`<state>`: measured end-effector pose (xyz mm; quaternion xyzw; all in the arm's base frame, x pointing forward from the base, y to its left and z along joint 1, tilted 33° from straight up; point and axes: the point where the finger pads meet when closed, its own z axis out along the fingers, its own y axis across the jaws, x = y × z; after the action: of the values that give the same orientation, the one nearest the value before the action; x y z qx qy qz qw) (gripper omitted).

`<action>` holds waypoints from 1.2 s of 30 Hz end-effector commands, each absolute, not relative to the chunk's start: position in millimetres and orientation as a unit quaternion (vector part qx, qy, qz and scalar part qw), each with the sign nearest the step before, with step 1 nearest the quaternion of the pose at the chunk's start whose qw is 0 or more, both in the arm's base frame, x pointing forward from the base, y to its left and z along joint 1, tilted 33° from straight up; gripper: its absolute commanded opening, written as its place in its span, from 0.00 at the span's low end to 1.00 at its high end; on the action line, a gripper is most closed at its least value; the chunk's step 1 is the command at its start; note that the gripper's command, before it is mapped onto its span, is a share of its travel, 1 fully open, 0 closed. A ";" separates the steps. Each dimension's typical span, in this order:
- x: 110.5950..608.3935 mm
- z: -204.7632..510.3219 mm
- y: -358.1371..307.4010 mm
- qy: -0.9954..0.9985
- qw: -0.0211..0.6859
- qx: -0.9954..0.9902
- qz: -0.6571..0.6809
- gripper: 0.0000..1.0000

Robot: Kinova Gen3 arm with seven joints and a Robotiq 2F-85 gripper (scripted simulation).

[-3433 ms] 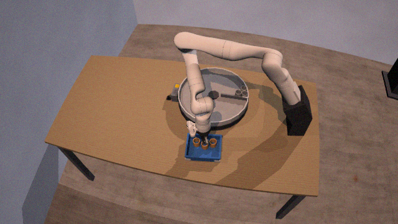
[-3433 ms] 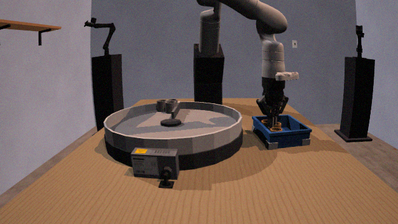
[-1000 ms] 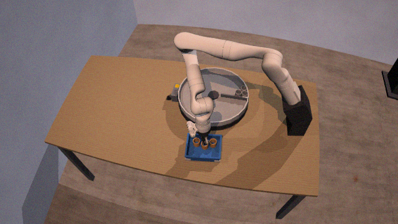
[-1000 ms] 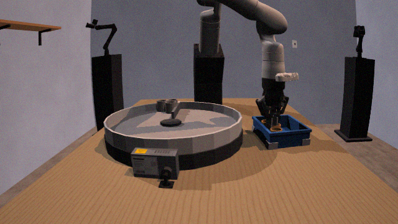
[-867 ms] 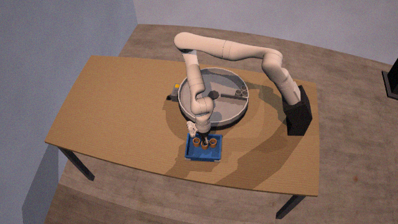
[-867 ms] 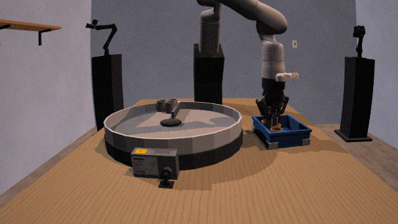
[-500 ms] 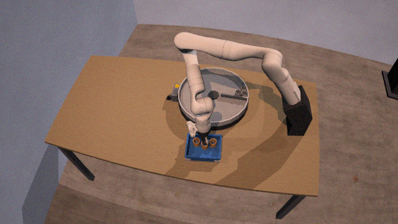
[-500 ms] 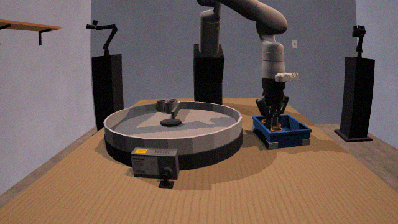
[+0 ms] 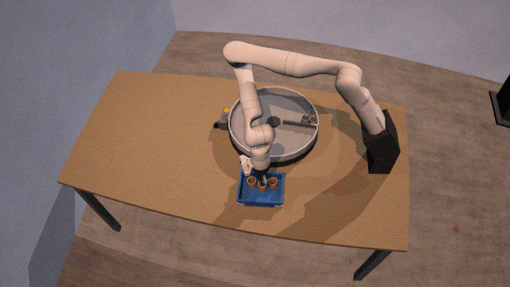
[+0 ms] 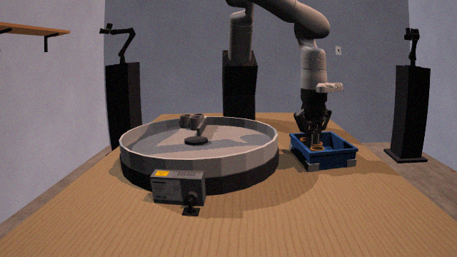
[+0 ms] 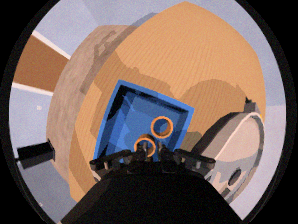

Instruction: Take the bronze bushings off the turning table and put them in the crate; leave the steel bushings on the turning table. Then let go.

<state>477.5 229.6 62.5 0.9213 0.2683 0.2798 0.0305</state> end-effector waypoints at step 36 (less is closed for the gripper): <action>471.2 74.4 229.5 0.269 0.031 0.921 0.282 0.19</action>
<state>470.8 229.5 72.0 0.9213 0.2686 0.2796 0.0302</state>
